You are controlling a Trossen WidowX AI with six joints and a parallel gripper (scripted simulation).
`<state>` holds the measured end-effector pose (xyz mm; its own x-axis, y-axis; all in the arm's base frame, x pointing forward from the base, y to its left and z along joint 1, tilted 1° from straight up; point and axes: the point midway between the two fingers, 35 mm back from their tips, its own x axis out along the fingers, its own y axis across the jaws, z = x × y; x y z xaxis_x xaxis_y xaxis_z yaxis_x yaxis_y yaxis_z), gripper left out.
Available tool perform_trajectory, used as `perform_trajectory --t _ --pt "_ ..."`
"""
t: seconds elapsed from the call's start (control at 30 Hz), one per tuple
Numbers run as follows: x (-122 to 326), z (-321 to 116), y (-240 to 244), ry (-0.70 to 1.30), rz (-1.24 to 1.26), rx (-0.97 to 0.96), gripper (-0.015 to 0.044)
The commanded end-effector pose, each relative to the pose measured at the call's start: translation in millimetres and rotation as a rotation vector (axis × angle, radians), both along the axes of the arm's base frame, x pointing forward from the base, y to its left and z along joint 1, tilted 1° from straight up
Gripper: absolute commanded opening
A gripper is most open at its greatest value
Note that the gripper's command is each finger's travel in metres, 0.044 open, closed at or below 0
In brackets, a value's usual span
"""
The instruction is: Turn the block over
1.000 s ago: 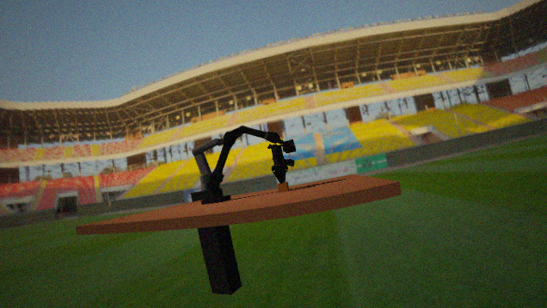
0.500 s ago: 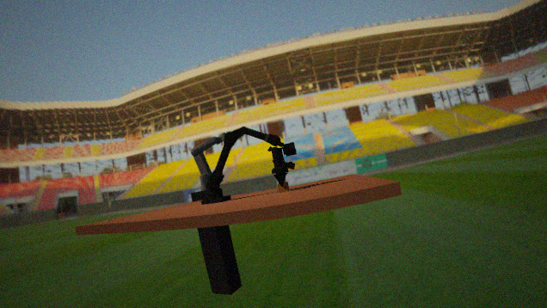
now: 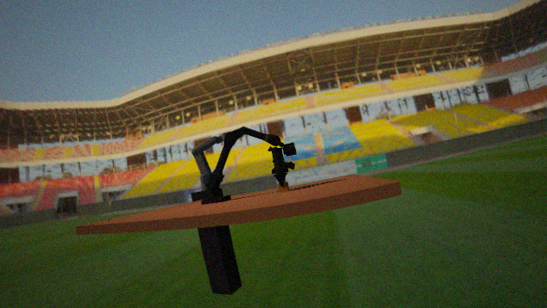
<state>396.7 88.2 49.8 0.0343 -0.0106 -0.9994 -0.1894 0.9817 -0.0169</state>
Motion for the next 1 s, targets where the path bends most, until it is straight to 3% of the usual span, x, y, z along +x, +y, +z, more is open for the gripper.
perform_trajectory --t 0.0,0.07,0.2,0.6,0.97 --pt "0 -1 0 0.001 -0.001 0.002 0.0117" --pt "0 -1 0 0.001 -0.001 0.002 0.0103" --pt "0 14 1 0.001 -0.001 0.002 0.0" --pt "-1 29 1 -0.008 0.0 0.004 0.0" --pt "3 24 1 -0.153 0.003 0.032 0.0"
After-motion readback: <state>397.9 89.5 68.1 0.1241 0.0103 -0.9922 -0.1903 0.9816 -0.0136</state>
